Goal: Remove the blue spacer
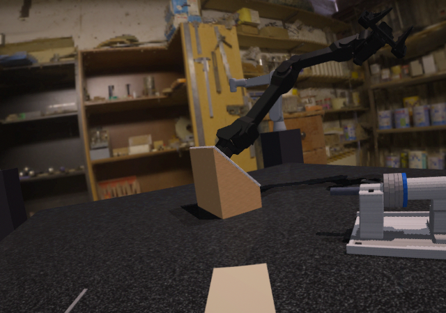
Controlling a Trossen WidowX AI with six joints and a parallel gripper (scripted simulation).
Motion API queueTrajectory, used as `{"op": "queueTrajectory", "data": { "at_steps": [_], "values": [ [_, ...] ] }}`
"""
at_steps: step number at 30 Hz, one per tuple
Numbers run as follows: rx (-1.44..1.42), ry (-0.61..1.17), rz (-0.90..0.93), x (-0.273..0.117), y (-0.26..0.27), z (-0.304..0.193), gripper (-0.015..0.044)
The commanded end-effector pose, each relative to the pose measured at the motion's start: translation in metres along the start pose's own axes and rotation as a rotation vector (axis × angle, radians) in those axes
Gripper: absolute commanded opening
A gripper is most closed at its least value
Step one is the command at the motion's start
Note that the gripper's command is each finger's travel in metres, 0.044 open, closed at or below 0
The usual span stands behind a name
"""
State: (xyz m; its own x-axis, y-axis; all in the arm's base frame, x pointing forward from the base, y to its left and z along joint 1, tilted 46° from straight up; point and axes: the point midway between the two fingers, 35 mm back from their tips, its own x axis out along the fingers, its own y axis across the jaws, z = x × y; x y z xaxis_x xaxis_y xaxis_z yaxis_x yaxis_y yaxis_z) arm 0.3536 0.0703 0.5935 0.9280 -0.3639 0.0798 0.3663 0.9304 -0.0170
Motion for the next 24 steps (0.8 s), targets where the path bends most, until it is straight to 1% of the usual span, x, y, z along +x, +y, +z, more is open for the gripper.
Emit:
{"op": "queueTrajectory", "data": {
  "at_steps": [1, 2, 6, 9, 12, 18, 24],
  "values": [
    [-0.014, 0.001, 0.005, 0.002, 0.002, -0.002, 0.0426],
    [-0.055, 0.003, 0.019, 0.007, 0.008, -0.007, 0.044],
    [-0.363, 0.013, 0.13, 0.049, 0.044, -0.055, 0.044],
    [-0.511, 0.012, 0.187, 0.068, 0.058, -0.082, 0.044],
    [-0.658, 0.018, 0.269, 0.09, 0.07, -0.121, 0.044],
    [-0.99, -0.013, 0.447, 0.125, 0.082, -0.209, 0.044],
    [-1.325, -0.118, 0.629, 0.144, 0.078, -0.301, 0.044]
  ]
}}
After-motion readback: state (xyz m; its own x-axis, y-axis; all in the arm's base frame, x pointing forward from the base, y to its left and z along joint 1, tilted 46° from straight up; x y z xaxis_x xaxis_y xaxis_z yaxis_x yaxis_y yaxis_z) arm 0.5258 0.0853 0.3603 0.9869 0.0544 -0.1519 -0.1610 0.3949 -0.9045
